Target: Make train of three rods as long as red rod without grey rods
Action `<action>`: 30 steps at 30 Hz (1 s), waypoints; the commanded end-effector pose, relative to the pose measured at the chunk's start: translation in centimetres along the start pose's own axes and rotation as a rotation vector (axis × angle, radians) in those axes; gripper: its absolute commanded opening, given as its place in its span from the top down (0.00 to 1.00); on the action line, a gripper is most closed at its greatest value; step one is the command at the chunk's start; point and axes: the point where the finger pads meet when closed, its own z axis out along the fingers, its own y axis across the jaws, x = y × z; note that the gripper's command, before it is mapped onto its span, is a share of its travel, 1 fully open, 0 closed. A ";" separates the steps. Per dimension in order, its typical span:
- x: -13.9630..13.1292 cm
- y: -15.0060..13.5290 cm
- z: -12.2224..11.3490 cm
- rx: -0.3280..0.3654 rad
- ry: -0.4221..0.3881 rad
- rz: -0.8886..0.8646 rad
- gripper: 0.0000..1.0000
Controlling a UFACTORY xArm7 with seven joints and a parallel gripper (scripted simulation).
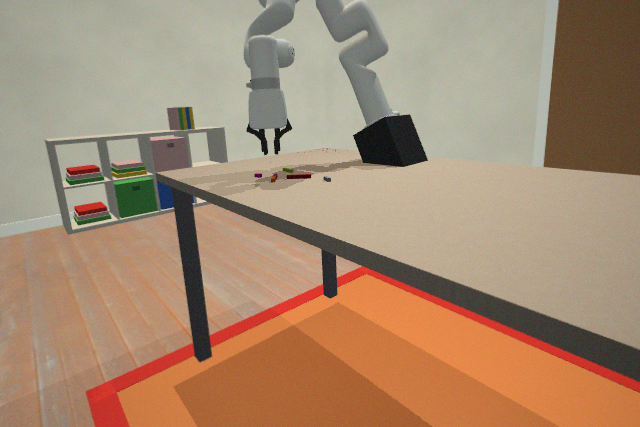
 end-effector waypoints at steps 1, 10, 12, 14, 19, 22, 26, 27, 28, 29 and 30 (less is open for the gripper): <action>0.0 0.0 -1.4 0.001 -0.001 0.000 0.76; 0.0 0.0 -1.6 0.001 -0.001 0.000 0.00; 0.0 0.0 -1.6 0.001 -0.001 0.000 0.00; 0.0 0.0 -1.6 0.001 -0.001 0.000 0.00; 0.0 0.0 -1.6 0.001 -0.001 0.000 0.00; 0.0 0.0 -1.6 0.001 -0.001 0.000 0.00; 0.0 0.0 -1.6 0.001 -0.001 0.000 0.00; 0.0 0.0 -1.7 0.001 -0.001 0.000 0.00; 0.0 0.0 -1.7 0.001 -0.001 0.000 0.00; 0.0 0.0 -1.8 0.001 -0.001 0.000 0.00; 0.0 0.0 -2.0 0.001 -0.001 0.000 0.00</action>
